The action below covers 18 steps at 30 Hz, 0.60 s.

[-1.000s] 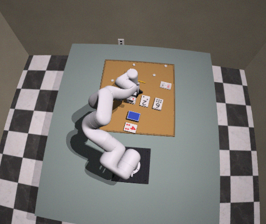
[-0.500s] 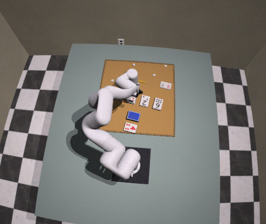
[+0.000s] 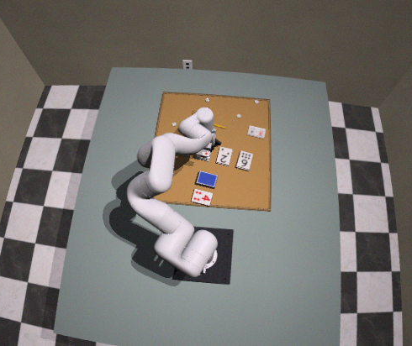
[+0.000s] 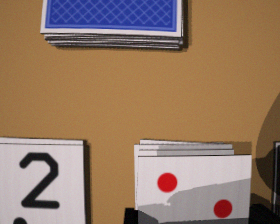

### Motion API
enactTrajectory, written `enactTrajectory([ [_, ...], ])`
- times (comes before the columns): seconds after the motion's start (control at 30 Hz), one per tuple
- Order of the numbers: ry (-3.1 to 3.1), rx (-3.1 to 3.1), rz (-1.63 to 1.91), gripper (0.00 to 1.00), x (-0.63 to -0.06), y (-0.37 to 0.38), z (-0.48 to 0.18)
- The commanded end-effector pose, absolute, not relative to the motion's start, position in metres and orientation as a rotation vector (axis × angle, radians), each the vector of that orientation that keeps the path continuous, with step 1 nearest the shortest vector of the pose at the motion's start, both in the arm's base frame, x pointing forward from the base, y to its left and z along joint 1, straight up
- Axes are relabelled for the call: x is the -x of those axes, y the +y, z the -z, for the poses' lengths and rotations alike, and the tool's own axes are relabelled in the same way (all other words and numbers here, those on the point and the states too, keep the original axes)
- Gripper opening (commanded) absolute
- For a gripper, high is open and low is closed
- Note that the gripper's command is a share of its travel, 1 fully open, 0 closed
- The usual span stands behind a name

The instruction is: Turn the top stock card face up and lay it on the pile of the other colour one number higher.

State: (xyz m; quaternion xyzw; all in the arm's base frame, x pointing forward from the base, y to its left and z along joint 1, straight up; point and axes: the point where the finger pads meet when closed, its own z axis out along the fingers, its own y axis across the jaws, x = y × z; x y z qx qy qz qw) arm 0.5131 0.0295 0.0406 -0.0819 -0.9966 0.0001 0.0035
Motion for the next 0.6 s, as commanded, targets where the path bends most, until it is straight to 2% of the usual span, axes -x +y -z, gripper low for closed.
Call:
enactTrajectory([
  [0.0,-3.128,0.258,0.000,0.74,-0.515,0.029,-0.035],
  [0.57,-3.128,0.258,0.000,0.74,-0.515,0.030,-0.021],
])
